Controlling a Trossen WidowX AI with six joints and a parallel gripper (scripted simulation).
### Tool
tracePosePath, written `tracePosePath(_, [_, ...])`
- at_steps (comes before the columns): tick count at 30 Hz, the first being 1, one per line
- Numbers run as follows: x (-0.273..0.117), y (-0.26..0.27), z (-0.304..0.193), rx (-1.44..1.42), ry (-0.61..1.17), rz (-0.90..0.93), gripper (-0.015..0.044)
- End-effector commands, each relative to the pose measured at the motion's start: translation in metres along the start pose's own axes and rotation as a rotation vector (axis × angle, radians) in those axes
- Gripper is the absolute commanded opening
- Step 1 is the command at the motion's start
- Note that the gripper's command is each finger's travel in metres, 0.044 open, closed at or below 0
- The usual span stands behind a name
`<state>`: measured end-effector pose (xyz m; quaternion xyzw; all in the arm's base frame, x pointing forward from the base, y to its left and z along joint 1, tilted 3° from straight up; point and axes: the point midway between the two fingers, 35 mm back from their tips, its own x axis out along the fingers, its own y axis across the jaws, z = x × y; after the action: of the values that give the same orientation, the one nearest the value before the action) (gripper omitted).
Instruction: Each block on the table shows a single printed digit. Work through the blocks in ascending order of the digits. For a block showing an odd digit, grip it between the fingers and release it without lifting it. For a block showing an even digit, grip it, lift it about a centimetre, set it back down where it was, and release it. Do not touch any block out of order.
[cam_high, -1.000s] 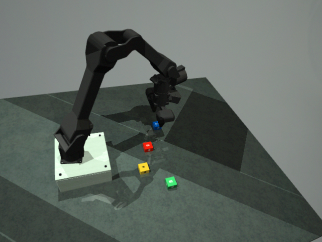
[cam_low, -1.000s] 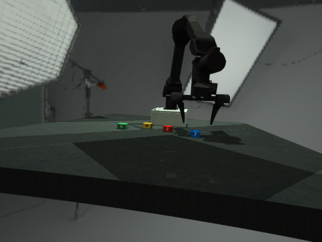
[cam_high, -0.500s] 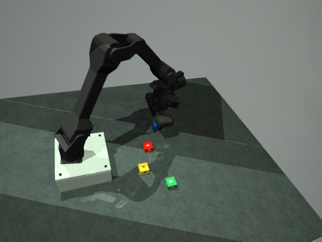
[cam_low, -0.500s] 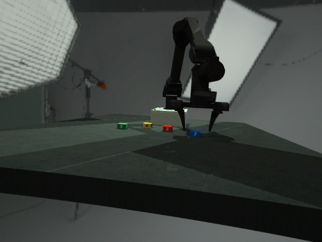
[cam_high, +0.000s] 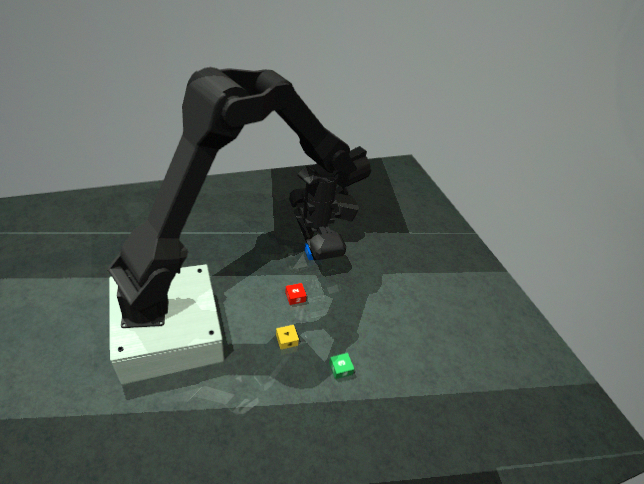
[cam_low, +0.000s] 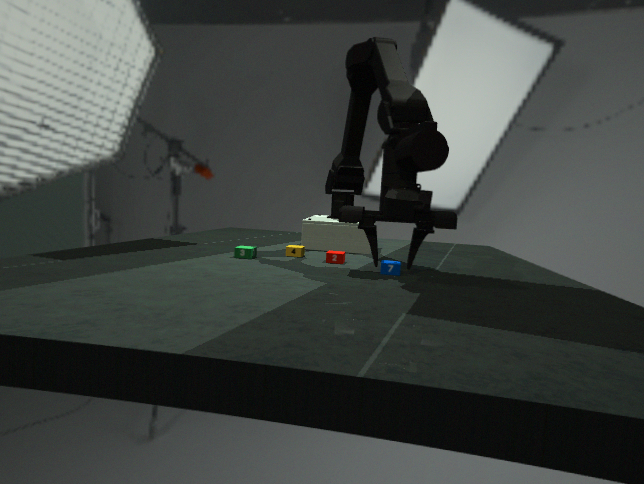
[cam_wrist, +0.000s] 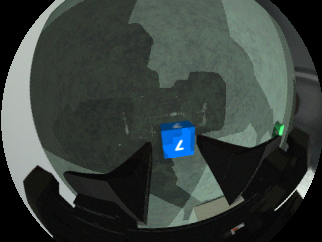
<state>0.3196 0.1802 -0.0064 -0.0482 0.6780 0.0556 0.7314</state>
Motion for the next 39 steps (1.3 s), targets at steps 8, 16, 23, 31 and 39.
tracePosePath(8, [0.0006,-0.0007,0.0002,0.001,-0.001,-0.004,0.0120])
tracePosePath(16, [0.0006,-0.0007,0.0002,0.001,-0.001,-0.004,0.0120])
tracePosePath(23, [0.0006,-0.0007,0.0002,0.001,-0.001,-0.004,0.0120])
tracePosePath(31, [0.0006,-0.0007,0.0002,0.001,-0.001,-0.004,0.0278])
tracePosePath(39, [-0.0023,-0.0006,0.0003,0.001,-0.001,-0.004,0.0400])
